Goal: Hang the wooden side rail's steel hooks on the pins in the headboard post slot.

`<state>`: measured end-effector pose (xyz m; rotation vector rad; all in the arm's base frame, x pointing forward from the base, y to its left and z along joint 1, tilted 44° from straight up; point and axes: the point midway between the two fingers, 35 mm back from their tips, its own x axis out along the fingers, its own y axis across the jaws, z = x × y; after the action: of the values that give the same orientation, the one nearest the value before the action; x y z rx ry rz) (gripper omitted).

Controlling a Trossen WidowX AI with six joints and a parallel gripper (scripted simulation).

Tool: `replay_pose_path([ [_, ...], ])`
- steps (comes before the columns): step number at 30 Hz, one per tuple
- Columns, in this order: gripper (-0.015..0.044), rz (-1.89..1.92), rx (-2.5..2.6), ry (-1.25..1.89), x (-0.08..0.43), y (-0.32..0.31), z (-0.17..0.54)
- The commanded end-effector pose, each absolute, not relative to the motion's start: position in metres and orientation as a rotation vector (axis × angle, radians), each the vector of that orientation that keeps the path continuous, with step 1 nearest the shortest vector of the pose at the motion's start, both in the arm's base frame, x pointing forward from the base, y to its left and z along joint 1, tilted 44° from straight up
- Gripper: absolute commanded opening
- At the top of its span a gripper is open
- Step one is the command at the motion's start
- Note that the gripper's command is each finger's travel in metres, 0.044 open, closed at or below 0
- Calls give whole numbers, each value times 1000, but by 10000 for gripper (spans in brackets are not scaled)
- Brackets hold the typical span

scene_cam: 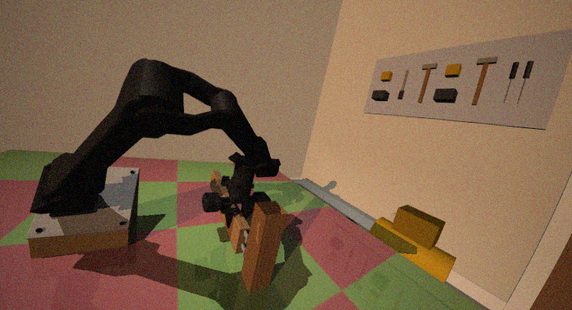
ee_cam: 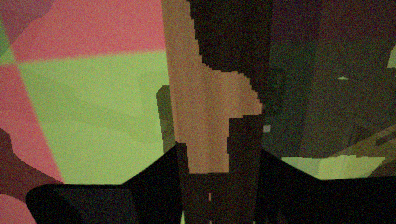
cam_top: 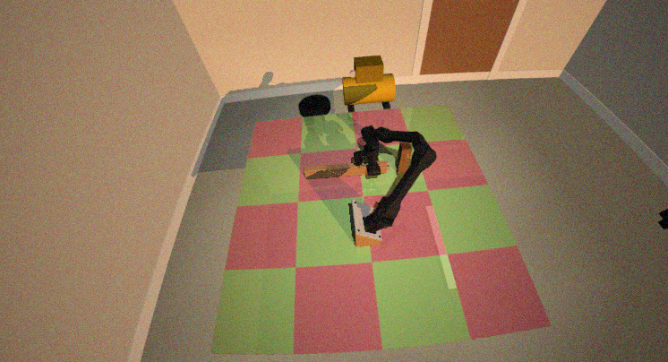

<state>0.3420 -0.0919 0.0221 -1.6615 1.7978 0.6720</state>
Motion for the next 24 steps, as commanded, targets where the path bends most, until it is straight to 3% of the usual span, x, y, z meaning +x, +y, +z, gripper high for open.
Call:
replay_pose_path([
  [1, 0, 659, -1672, 1781, 346, -88, 27],
  [24, 0, 659, -1671, 1781, 346, -85, 30],
])
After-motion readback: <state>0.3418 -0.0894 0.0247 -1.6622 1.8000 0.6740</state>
